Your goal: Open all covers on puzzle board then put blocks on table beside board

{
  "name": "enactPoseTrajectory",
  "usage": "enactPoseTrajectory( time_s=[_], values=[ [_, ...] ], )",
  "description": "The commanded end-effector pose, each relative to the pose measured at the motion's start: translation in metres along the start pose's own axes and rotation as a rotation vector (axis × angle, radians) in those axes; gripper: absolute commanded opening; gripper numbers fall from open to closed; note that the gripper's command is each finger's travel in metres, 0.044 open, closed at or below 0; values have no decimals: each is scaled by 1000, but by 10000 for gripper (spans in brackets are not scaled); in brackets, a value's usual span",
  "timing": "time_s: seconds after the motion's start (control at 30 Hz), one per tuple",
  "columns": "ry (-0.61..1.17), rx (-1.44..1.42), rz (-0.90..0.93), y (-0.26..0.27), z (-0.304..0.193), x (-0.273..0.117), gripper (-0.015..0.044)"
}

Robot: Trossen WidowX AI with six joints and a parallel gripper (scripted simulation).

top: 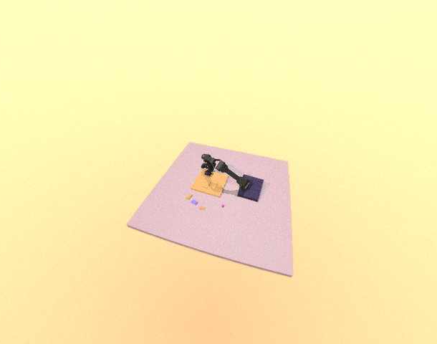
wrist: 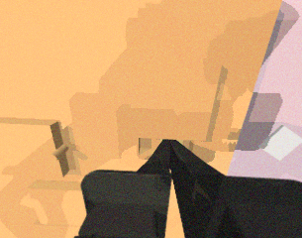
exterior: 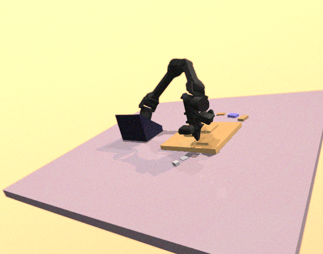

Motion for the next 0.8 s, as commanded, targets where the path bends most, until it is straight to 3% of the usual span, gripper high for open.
enactPoseTrajectory(
  time_s=[0.0, 0.77],
  values=[
    [-2, 4, 2, 0, 5, 0, 0],
    [-3, 3, 3, 1, 28, 1, 0]
  ],
)
Point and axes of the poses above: the point midway between the two fingers, 35 mm back from their tips, its own x axis out along the fingers, its own y axis across the jaws, z = x × y, the point moved 5 cm from there along -x, back along the fingers, and after that the axes turned 2 degrees about x, right-handed, at the moved point
